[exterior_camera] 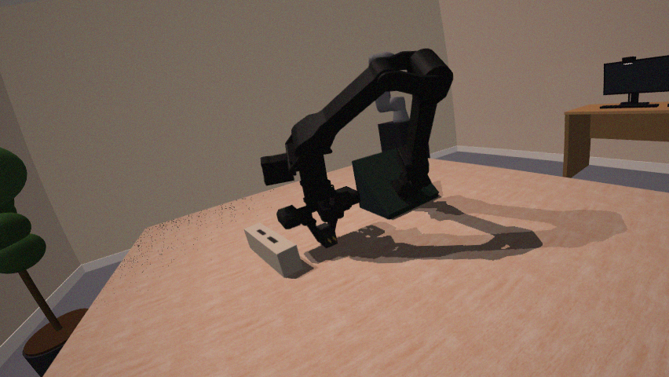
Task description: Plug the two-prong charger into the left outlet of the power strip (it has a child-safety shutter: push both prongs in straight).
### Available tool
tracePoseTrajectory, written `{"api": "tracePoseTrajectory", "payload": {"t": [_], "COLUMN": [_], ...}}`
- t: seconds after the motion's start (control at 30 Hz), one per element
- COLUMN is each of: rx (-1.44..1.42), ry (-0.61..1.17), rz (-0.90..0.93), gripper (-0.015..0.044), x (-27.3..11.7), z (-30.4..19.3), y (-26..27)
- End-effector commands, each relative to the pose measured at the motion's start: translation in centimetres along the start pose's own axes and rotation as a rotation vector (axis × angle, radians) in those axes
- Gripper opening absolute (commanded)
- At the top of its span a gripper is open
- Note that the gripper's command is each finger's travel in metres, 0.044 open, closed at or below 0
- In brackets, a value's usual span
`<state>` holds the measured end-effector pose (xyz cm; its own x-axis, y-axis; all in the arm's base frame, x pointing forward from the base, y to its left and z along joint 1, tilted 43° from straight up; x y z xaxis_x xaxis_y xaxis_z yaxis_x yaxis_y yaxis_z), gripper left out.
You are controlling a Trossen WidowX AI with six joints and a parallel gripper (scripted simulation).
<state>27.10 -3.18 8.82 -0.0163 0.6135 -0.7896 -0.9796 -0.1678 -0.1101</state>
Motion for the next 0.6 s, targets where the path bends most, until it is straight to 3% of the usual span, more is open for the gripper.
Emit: {"api": "tracePoseTrajectory", "payload": {"t": [0.0, 0.1, 0.23, 0.57], "rx": [-0.001, -0.001, 0.000, 0.008], "ry": [0.000, 0.000, 0.001, -0.003], "rz": [0.000, 0.000, 0.000, 0.002], "gripper": [0.0105, 0.0085, 0.0000, 0.0000], "x": [0.0, 0.0, -0.7, -5.2], "z": [0.0, 0.0, -0.1, -0.4], "y": [0.0, 0.0, -0.1, 0.4]}}
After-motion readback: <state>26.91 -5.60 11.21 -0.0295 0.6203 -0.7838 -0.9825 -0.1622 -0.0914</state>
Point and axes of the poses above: the point midway between the two fingers, 35 mm back from their tips, its own x axis out along the fingers, its own y axis across the jaws, z = x × y, the point moved 10 cm from there along -x, back along the fingers, and after that the axes turned 8 degrees about -x, right-handed, at the moved point
